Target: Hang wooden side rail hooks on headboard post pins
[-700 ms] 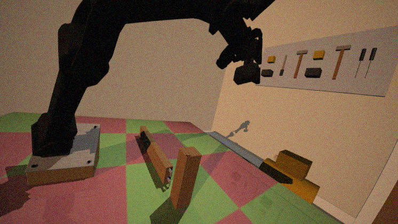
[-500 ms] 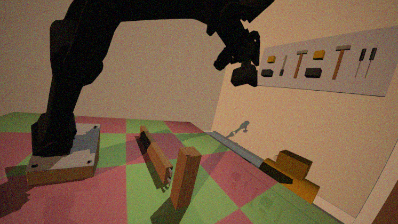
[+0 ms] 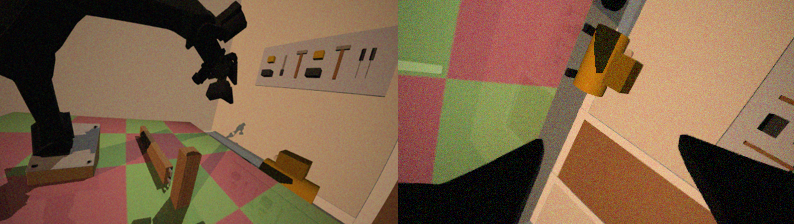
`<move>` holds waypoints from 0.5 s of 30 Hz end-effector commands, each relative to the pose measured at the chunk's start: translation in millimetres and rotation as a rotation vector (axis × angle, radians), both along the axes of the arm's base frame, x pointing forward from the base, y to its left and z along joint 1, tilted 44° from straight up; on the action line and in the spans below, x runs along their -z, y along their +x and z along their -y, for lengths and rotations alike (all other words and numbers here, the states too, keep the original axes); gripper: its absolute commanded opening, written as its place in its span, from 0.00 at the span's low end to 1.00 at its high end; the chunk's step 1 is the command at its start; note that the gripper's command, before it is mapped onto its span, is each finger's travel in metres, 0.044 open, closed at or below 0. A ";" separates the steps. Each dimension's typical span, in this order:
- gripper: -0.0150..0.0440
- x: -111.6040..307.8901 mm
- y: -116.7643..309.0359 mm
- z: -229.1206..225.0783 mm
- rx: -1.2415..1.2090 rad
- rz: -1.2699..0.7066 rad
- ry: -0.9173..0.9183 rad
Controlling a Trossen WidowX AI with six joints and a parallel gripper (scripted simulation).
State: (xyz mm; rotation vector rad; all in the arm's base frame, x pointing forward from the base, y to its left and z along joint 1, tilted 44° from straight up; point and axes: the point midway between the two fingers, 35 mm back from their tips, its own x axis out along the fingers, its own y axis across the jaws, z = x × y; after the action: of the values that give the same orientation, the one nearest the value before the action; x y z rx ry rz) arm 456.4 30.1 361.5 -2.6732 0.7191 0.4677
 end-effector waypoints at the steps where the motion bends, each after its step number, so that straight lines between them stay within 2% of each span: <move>1: 1.00 24.5 -15.0 5.4 0.021 -0.058 -0.043; 15: 1.00 124.7 -86.0 36.5 0.063 -0.331 -0.266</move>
State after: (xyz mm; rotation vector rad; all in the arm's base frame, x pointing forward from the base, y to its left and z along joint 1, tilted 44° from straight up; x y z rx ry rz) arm 388.0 0.7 256.8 -2.8047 0.9689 0.7949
